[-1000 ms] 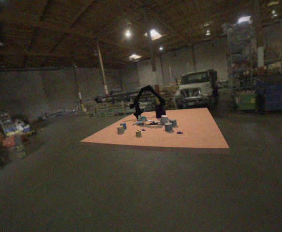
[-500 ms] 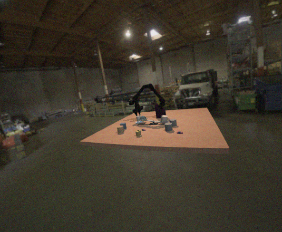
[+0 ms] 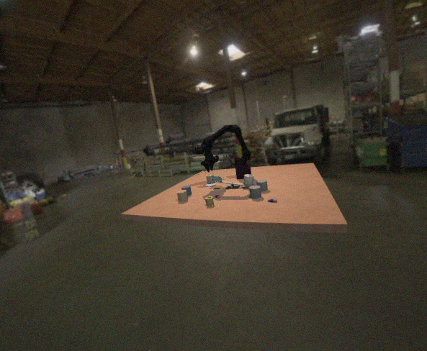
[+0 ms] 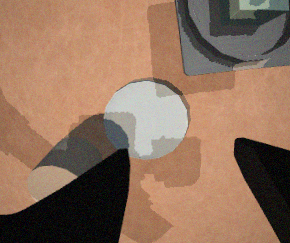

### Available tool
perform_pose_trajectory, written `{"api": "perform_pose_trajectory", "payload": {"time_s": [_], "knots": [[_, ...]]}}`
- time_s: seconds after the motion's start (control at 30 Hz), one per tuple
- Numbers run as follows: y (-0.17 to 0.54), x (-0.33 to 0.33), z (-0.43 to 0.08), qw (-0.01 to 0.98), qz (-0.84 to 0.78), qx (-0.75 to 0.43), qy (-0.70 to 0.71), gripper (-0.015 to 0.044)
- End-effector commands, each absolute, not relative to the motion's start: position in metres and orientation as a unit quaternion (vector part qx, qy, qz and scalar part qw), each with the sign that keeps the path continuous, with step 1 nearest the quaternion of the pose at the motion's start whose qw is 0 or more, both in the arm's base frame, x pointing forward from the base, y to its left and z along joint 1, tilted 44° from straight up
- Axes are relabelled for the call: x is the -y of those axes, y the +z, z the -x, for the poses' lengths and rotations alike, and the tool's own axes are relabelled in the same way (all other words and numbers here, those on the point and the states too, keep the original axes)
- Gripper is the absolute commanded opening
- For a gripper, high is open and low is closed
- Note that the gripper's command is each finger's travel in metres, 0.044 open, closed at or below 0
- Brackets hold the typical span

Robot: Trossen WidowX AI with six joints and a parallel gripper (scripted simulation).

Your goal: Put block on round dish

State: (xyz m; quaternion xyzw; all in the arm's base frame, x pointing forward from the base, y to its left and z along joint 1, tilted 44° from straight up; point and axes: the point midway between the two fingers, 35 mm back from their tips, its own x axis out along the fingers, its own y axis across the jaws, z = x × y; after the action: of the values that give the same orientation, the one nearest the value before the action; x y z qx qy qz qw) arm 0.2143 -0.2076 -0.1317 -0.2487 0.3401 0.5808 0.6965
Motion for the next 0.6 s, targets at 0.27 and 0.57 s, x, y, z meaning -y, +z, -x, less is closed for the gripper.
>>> {"api": "perform_pose_trajectory", "payload": {"time_s": [0.27,0.57], "knots": [[-0.078,0.166,-0.282,0.704,0.228,-0.331,0.585,0.026],[-0.09,0.155,-0.284,0.704,0.228,-0.331,0.585,0.026]]}}
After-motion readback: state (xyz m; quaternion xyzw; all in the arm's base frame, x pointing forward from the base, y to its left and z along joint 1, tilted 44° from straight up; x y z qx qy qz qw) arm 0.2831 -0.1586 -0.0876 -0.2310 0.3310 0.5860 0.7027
